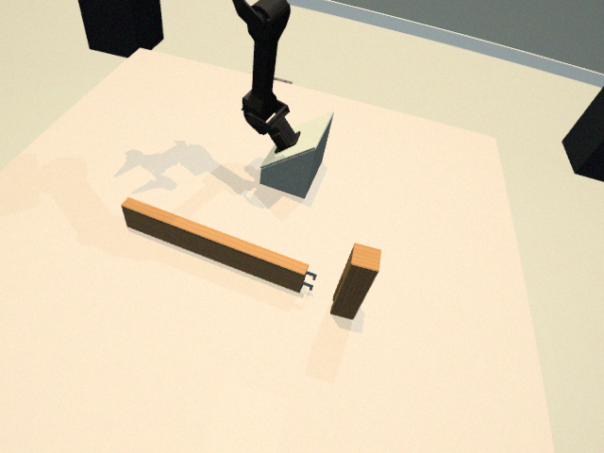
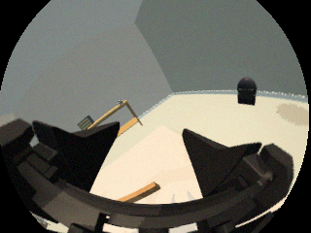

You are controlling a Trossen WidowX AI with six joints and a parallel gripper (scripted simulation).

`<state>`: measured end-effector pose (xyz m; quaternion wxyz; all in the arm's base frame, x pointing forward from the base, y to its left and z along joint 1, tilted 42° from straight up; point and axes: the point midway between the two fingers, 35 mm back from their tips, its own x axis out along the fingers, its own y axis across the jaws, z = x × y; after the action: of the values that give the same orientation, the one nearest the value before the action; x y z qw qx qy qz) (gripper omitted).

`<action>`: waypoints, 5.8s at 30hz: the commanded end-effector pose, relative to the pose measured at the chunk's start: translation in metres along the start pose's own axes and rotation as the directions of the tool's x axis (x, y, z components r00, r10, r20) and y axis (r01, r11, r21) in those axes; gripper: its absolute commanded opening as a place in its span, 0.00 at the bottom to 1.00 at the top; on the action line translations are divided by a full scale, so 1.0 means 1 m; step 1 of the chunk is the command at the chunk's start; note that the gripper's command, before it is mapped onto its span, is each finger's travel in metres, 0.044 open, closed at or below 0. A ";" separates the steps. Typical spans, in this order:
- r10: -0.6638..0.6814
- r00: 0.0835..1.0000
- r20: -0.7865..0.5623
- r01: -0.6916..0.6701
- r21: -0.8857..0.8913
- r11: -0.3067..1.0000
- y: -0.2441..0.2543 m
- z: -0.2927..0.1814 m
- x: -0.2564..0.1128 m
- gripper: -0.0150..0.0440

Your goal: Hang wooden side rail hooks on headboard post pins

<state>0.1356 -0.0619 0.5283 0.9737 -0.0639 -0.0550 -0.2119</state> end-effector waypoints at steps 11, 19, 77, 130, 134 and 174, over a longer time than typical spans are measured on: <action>0.217 0.943 0.251 -0.237 0.053 0.970 -0.050 -0.005 0.014 1.00; 0.280 0.871 0.405 -0.362 0.142 0.921 -0.078 -0.033 0.054 1.00; 0.534 0.640 -0.552 -0.692 -0.112 0.713 0.274 -0.567 -0.003 1.00; 0.391 0.184 -0.902 -0.977 -0.122 0.177 0.298 -0.552 0.026 1.00; 0.366 0.140 -0.920 -0.984 -0.088 0.156 0.291 -0.549 0.021 1.00; 0.190 0.107 -0.976 -0.773 0.038 0.634 0.285 -0.554 0.031 1.00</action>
<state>0.3212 0.1054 -0.0435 0.7566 -0.2789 0.5395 0.2422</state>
